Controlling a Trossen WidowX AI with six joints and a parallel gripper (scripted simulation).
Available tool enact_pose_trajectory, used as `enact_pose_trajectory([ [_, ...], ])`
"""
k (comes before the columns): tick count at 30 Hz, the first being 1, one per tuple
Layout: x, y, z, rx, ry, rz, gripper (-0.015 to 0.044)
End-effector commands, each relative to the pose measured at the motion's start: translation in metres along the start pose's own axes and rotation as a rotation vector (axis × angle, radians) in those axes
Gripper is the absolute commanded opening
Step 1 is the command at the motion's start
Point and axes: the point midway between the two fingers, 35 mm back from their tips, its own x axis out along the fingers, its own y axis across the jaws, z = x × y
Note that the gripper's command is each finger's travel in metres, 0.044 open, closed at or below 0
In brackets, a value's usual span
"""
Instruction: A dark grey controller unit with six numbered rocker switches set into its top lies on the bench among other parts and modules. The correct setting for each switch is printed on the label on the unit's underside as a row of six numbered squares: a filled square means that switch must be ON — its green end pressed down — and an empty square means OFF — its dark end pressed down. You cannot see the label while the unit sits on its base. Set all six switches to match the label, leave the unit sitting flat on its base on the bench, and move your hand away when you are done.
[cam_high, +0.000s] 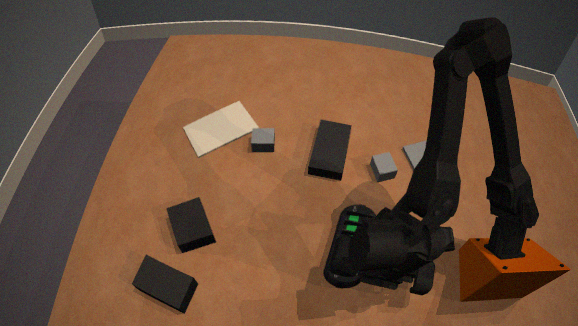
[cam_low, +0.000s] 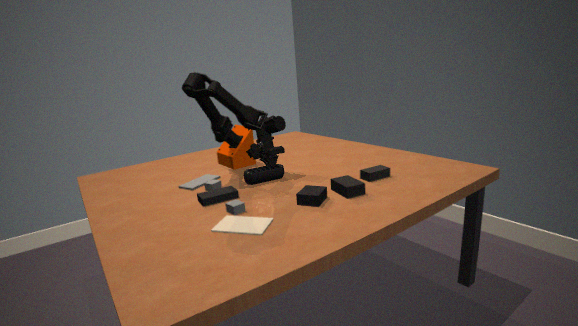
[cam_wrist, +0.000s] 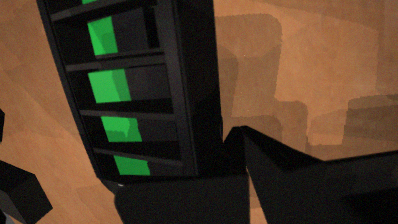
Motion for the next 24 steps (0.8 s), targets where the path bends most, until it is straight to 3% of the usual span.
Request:
enact_pose_trajectory([
  [1, 0.001, 0.01, 0.0, 0.012, 0.001, 0.008, 0.0],
  [24, 0.01, 0.039, 0.0, 0.013, 0.0, 0.009, 0.0],
])
